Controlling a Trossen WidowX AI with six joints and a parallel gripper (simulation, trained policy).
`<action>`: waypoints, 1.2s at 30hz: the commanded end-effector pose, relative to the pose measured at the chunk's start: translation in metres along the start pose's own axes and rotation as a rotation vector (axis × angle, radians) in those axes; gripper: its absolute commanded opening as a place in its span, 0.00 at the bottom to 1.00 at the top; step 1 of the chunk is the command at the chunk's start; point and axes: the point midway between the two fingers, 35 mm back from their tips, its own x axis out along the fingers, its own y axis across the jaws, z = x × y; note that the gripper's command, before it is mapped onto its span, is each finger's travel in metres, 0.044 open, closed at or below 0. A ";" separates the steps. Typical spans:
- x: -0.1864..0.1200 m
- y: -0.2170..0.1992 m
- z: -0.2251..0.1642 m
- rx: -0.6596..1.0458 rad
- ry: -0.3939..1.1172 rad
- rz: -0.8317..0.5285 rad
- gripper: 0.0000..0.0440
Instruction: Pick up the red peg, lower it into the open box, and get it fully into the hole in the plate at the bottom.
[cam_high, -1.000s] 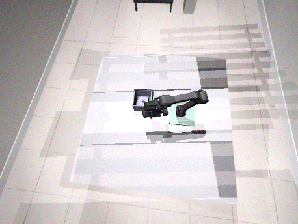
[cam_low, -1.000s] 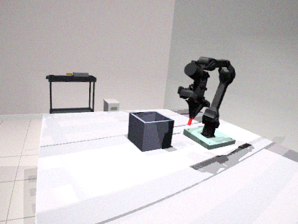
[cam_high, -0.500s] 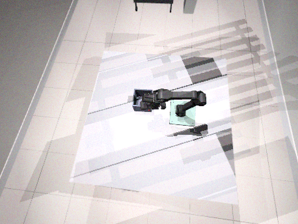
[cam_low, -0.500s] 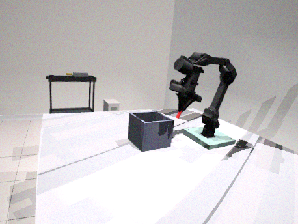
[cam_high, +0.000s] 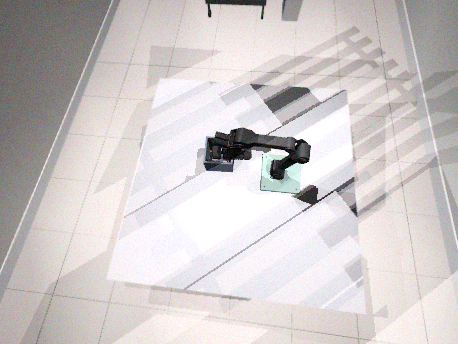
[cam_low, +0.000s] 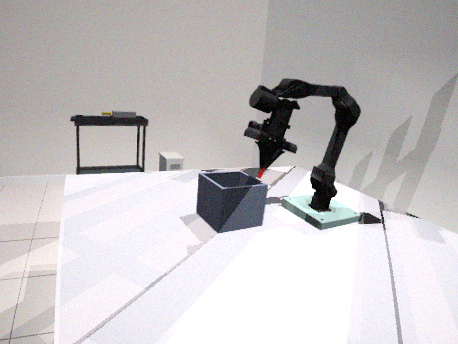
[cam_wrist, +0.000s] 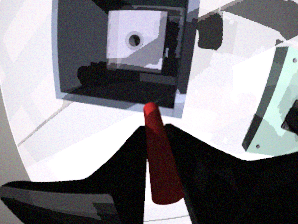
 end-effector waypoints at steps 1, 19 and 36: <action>0.000 0.004 0.008 0.004 -0.004 -0.003 0.00; 0.035 0.010 0.052 0.022 0.008 -0.067 0.00; 0.083 0.016 0.067 -0.013 0.061 -0.093 0.00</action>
